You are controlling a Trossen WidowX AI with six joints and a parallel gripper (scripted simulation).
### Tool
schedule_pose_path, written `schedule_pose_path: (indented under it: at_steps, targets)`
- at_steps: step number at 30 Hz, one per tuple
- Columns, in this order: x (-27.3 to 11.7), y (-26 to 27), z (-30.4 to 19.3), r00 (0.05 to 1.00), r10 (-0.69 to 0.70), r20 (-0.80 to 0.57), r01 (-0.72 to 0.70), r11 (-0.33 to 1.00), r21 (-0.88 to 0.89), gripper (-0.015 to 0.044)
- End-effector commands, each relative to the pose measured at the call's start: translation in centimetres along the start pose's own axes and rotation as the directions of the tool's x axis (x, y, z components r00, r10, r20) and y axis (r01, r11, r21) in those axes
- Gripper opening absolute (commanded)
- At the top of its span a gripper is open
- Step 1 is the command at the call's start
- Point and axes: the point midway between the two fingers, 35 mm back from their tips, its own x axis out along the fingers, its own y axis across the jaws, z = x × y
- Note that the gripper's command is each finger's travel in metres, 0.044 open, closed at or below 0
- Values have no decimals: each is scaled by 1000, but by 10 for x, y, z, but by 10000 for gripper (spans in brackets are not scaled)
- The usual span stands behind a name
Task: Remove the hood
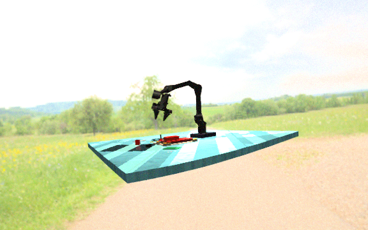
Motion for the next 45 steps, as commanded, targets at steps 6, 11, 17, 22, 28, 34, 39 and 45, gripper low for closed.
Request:
schedule_pose_path:
  at_steps: [6, 11, 17, 22, 28, 34, 39, 45]
  targets:
    - [14, 62, -74, 990, -32, -138, -34, 893, -448, 440]
    - [23, 85, -124, 977, -89, -196, -67, 739, -670, 440]
    - [29, 100, -191, 957, -172, -236, -126, 485, -865, 440]
    - [30, 100, -208, 951, -193, -240, -142, 415, -898, 440]
    - [31, 100, -208, 951, -193, -240, -142, 415, -898, 440]
    - [34, 100, -209, 951, -193, -240, -142, 415, -898, 440]
    - [37, 99, -209, 951, -193, -240, -142, 415, -898, 440]
    - [41, 98, -211, 951, -193, -240, -142, 415, -898, 440]
